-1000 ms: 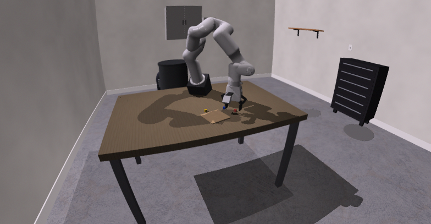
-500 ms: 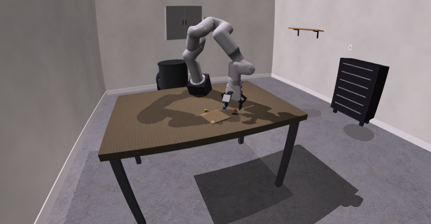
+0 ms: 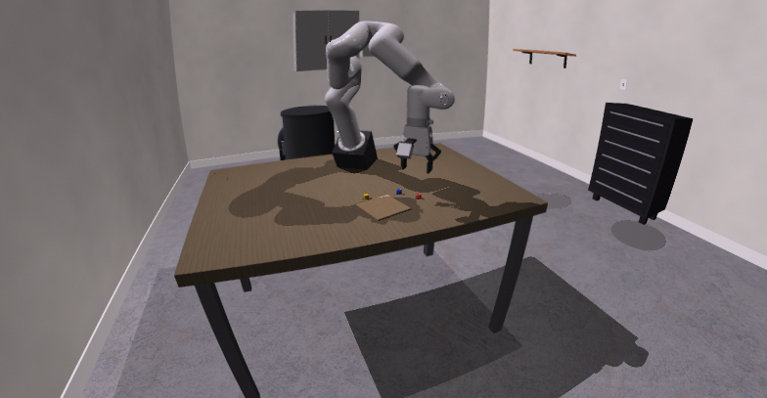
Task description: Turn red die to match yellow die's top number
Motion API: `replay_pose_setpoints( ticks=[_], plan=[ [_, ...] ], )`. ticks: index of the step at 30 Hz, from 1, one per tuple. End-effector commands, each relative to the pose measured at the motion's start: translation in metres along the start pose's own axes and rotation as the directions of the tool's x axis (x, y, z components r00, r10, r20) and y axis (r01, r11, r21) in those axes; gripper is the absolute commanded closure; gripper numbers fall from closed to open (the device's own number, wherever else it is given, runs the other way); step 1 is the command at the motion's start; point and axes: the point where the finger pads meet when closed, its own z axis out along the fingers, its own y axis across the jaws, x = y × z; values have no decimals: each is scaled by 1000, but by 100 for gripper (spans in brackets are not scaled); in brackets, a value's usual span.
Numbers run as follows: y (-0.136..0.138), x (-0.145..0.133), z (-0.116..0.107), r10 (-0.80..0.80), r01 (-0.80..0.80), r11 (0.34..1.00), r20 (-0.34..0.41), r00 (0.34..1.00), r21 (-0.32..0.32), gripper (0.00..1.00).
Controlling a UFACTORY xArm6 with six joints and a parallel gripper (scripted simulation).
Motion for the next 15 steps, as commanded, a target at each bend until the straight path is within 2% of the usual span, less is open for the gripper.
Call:
replay_pose_setpoints(
  ticks=[1, 12, 15],
  plan=[
    [0, 1, -24, 1, -1, 1000, -1, 1000, -1, 0],
    [0, 0, -25, 1, -1, 1000, -1, 1000, -1, 0],
    [-1, -16, -20, 5, -5, 1000, -1, 1000, -1, 0]
  ],
)
